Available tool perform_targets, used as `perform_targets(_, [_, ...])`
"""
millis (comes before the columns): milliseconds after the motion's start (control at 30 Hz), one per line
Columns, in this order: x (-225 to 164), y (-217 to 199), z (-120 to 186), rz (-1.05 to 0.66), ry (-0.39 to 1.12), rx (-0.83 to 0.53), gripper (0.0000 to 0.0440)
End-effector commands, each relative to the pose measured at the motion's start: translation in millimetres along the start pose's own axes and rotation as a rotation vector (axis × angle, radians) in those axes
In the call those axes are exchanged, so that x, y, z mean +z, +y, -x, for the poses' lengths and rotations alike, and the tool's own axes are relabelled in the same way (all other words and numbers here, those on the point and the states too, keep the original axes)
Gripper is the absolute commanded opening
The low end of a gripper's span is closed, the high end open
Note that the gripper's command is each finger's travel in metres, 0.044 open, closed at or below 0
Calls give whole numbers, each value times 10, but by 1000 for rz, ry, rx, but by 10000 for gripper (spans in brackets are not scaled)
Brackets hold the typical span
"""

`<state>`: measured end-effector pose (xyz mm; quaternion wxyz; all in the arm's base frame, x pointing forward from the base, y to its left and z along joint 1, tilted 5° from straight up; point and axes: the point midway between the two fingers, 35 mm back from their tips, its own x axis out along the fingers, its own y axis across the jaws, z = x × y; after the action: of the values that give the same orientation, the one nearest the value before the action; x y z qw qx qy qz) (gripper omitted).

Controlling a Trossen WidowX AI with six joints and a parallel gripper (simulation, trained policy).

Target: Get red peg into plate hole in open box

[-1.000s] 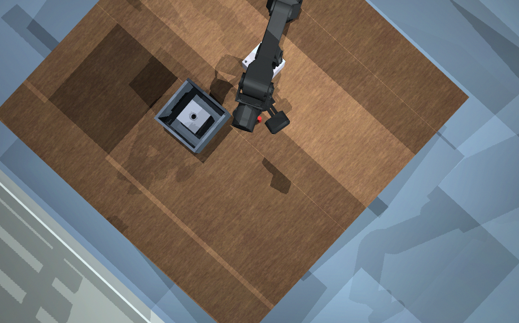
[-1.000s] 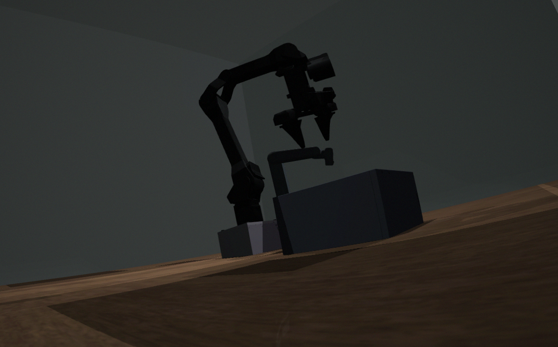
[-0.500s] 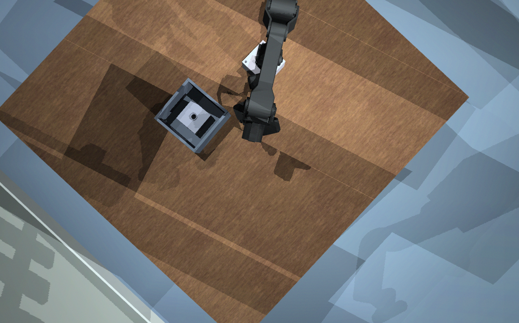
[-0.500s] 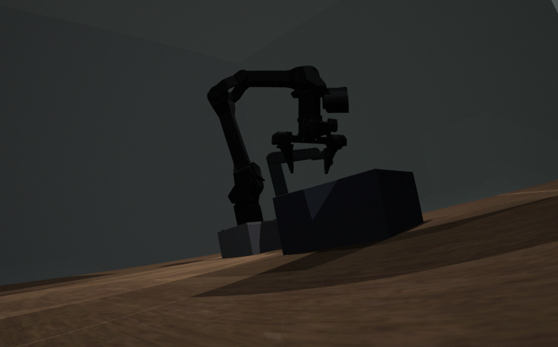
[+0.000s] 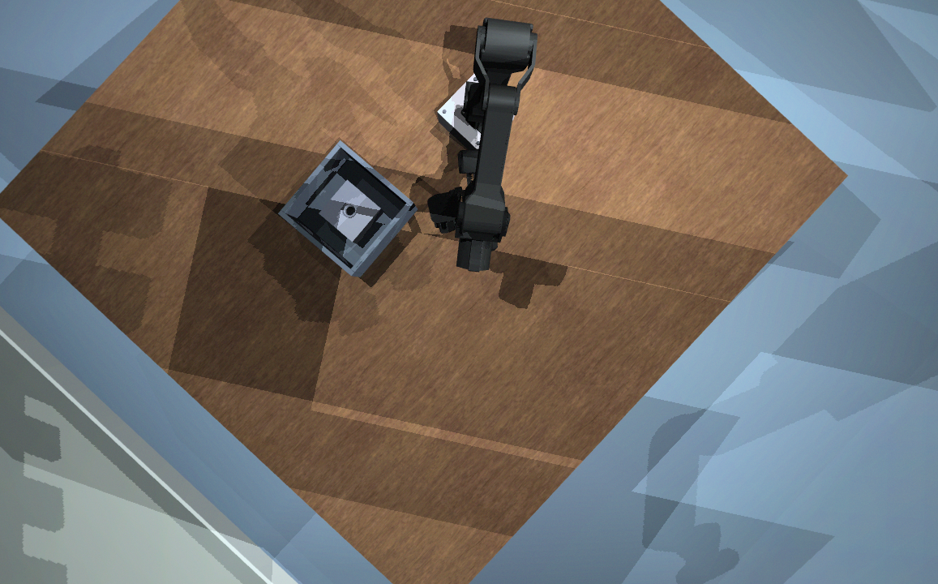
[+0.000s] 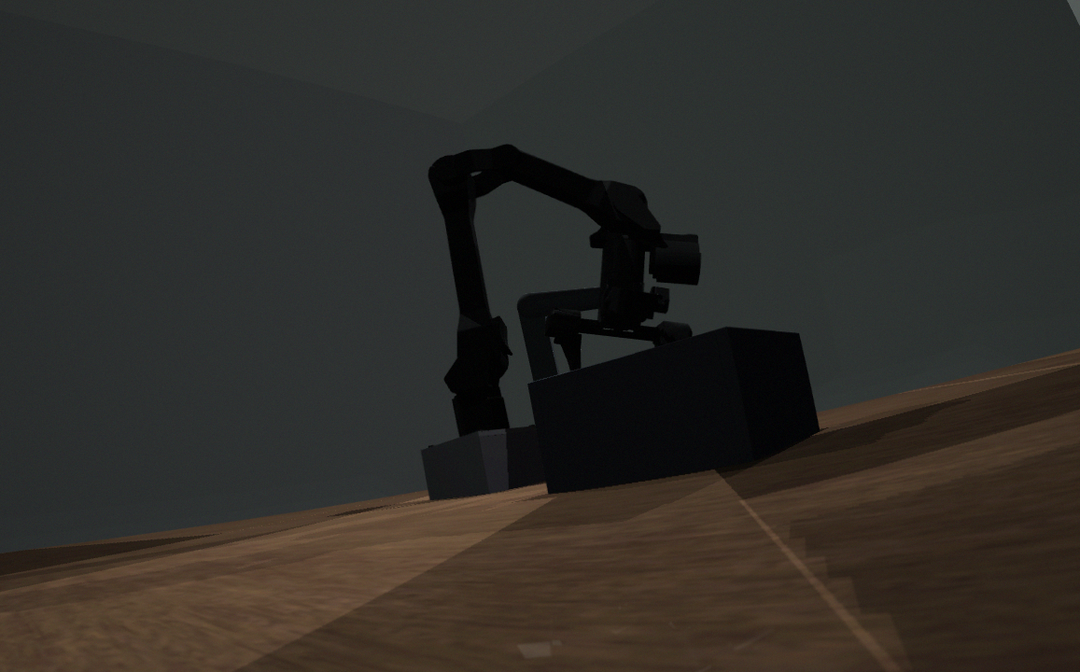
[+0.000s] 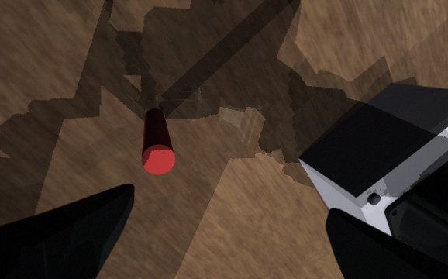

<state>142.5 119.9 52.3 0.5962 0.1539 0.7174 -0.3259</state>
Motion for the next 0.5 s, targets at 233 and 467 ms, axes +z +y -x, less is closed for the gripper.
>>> perform_targets(233, [88, 260, -491, -4, -100, 57, 440])
perform_targets(467, [138, 345, -696, 12, -121, 74, 350])
